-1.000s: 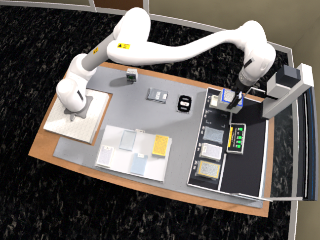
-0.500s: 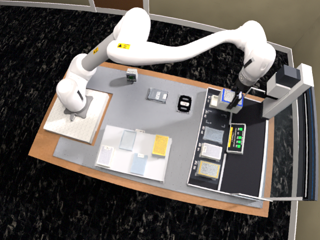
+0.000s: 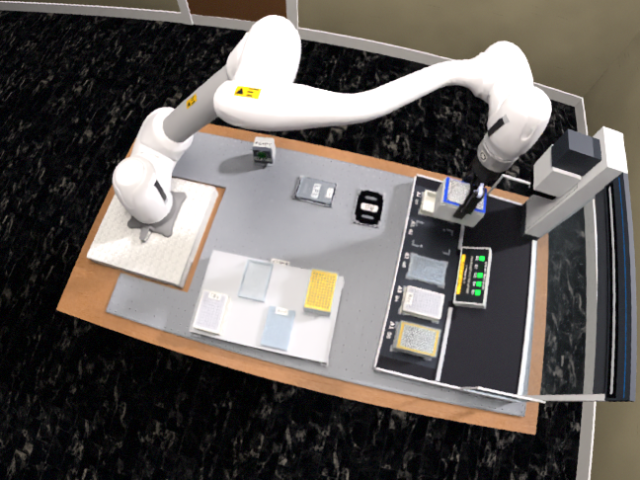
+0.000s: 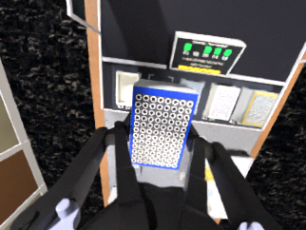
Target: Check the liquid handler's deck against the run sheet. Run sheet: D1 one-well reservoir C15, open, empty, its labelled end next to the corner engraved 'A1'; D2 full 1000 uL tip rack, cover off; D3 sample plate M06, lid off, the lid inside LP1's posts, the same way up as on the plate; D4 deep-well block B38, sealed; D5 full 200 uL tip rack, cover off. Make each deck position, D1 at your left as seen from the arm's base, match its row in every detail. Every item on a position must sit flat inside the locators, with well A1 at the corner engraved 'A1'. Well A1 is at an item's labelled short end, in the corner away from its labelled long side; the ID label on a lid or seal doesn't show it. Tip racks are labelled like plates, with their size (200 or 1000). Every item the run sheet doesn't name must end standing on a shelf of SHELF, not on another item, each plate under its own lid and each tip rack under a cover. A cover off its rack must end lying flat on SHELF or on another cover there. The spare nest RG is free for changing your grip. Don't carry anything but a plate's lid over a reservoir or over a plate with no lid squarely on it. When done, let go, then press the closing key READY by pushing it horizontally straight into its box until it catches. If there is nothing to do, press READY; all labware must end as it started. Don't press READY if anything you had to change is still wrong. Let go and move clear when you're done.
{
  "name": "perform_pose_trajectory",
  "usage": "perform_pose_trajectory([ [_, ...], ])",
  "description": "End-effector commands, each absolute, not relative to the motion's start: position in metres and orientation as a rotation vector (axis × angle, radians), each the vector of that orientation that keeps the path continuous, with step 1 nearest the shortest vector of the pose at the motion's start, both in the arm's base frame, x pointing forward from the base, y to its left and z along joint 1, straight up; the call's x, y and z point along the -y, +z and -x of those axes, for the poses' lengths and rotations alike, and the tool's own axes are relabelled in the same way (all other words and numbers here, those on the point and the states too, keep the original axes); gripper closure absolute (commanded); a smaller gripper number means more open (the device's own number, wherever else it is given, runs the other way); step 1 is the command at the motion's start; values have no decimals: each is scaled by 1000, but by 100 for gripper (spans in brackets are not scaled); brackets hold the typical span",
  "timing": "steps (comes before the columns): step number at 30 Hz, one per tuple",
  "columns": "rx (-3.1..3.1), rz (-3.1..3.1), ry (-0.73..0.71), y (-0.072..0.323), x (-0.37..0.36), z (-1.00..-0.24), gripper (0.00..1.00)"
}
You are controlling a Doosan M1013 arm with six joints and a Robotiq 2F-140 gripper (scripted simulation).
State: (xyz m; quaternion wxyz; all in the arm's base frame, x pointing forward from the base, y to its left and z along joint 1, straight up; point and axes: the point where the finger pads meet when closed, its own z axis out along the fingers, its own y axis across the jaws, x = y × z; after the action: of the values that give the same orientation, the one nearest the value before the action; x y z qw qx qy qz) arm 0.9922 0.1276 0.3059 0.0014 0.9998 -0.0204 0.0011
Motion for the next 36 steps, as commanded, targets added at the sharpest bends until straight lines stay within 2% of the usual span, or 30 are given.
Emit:
perform_pose_trajectory([
  [1, 64, -3139, 6, 308, -128, -992, 90],
  [18, 64, -3139, 6, 308, -128, -992, 90],
  [36, 64, -3139, 6, 281, -128, -992, 90],
])
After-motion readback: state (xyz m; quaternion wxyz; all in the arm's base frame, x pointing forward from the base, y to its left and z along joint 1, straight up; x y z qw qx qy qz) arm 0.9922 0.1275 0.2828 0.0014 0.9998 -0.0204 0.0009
